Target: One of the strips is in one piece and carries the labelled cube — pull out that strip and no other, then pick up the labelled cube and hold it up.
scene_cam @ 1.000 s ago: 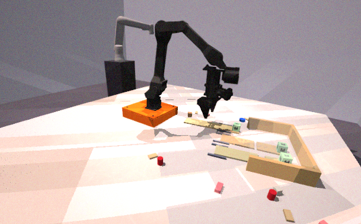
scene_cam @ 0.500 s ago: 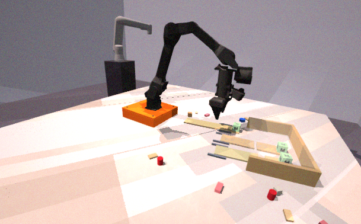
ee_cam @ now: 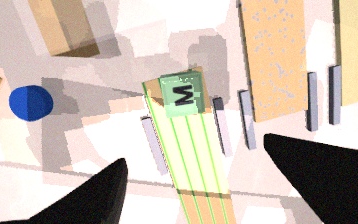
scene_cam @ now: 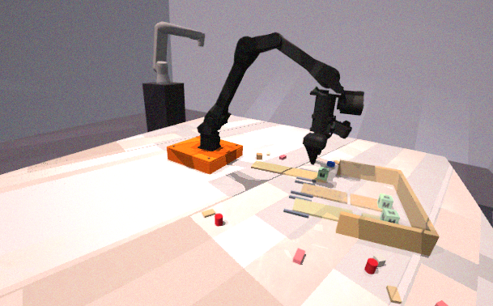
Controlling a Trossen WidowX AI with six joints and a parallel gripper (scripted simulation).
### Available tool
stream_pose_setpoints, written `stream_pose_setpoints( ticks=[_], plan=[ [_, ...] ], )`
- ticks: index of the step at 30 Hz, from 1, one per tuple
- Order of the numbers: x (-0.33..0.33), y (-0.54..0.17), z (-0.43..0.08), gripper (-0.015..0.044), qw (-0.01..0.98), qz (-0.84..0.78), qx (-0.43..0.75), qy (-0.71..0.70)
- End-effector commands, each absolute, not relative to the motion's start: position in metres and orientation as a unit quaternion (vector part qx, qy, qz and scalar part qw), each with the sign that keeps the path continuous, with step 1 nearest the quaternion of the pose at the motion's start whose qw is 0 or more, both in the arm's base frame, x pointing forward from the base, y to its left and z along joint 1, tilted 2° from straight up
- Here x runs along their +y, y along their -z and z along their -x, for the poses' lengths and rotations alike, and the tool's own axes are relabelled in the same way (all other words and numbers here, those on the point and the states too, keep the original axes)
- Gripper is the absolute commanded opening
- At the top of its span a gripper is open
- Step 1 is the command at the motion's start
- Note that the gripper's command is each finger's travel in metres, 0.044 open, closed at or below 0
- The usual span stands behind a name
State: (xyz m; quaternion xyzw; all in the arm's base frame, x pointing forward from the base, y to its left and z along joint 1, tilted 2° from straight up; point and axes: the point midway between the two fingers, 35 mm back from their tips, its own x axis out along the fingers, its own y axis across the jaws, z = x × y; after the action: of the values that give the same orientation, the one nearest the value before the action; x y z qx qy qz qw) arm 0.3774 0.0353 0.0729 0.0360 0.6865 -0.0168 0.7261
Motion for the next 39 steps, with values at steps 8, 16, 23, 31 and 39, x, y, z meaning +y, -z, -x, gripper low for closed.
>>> stream_pose_setpoints(
  ticks=[8,16,23,31,39],
  plan=[
    [0.035,-0.077,-0.408,0.0414,0.726,-0.034,0.686,0.016],
    [0.035,-0.066,-0.409,0.025,0.726,-0.034,0.686,0.016],
    [0.035,-0.054,-0.41,0.025,0.726,-0.034,0.686,0.016],
    [0.035,-0.041,-0.411,0.025,0.726,-0.034,0.686,0.016],
    [0.035,-0.028,-0.411,0.025,0.726,-0.034,0.686,0.016]
  ],
)
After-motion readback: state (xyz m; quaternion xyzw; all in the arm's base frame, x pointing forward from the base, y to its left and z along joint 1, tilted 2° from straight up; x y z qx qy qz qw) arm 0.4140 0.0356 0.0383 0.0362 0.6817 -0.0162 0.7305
